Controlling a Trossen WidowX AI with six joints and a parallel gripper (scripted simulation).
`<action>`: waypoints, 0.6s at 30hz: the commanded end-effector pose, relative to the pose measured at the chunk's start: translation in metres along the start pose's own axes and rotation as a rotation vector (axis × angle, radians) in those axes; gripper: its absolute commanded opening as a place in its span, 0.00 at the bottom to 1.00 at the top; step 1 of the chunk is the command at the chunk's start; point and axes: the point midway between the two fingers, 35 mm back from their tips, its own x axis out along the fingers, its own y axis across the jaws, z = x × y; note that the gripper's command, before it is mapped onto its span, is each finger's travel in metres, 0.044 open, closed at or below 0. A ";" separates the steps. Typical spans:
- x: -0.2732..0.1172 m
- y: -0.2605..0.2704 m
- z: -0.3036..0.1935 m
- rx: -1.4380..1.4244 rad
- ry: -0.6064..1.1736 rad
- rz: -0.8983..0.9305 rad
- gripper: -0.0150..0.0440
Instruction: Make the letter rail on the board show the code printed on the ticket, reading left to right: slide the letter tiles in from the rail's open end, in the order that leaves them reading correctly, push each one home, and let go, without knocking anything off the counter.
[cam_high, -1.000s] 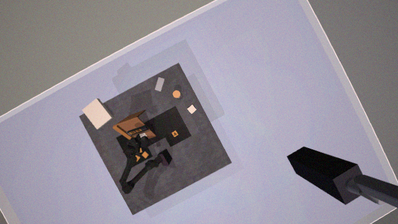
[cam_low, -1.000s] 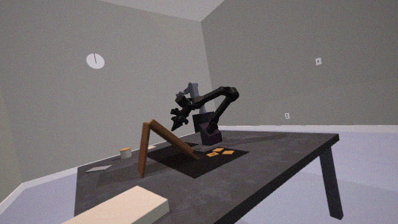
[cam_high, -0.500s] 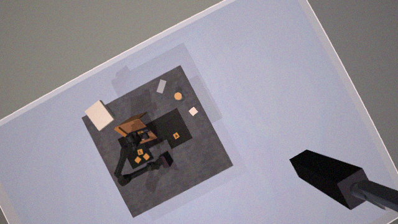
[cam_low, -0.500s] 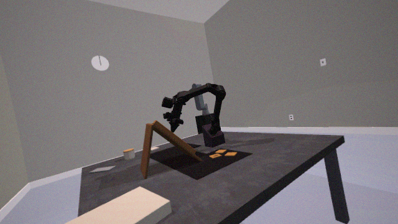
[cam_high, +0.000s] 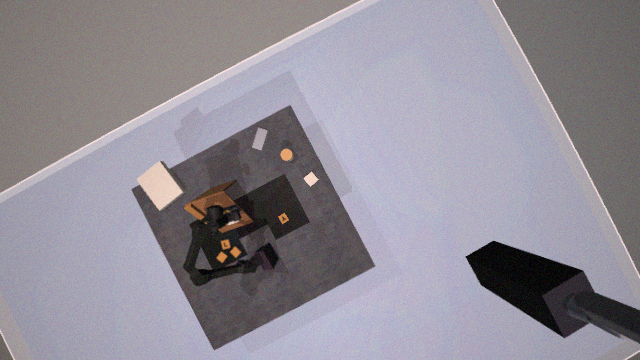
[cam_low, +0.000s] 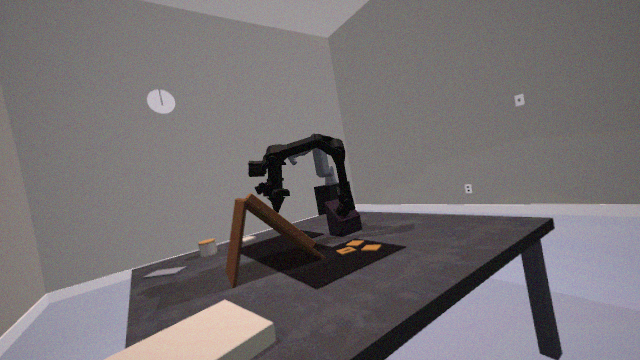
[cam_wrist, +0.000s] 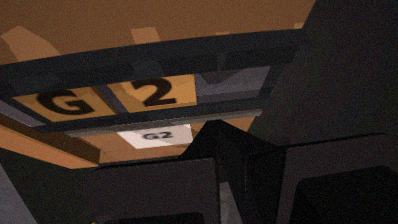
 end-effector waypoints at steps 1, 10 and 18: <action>0.001 0.001 0.002 -0.006 0.001 0.003 0.25; 0.005 0.001 0.006 -0.006 0.001 0.003 0.25; 0.008 0.001 0.009 -0.006 0.000 0.003 0.25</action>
